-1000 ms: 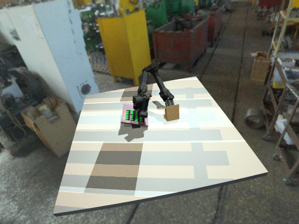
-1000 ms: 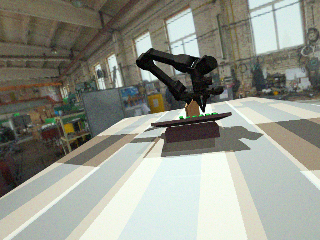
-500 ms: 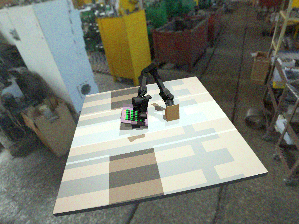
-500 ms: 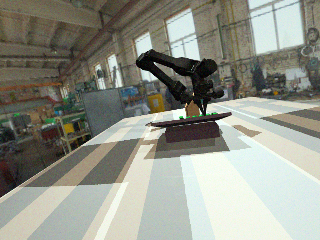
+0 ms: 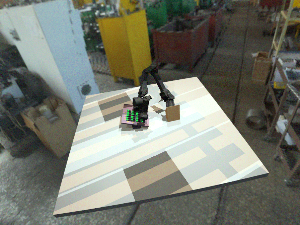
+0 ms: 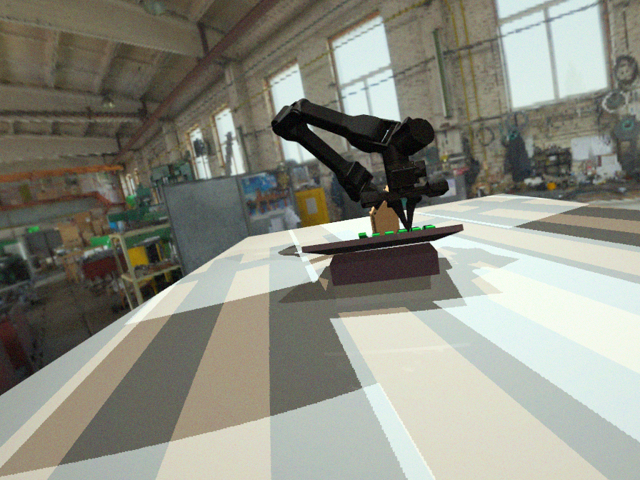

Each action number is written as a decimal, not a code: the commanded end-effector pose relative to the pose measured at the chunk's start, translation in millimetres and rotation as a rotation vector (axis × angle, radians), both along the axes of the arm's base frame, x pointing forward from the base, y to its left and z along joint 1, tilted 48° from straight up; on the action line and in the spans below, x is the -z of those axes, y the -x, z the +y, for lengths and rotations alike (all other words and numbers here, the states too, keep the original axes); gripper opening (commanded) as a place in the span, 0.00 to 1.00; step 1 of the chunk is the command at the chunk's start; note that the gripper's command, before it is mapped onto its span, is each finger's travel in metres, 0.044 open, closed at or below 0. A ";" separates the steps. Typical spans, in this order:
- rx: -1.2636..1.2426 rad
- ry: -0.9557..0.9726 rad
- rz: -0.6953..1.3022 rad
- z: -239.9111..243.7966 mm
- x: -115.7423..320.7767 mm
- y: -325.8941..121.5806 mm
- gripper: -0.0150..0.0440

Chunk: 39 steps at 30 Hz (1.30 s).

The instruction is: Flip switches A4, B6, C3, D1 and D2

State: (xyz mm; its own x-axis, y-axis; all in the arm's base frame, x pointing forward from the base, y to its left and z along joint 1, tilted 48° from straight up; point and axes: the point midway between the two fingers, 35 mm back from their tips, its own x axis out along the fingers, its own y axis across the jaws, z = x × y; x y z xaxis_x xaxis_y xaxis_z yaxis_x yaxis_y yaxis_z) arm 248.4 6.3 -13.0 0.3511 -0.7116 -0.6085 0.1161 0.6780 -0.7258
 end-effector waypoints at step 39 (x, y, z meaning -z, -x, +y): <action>-0.003 0.005 0.000 -4.3 2.9 -2.4 0.25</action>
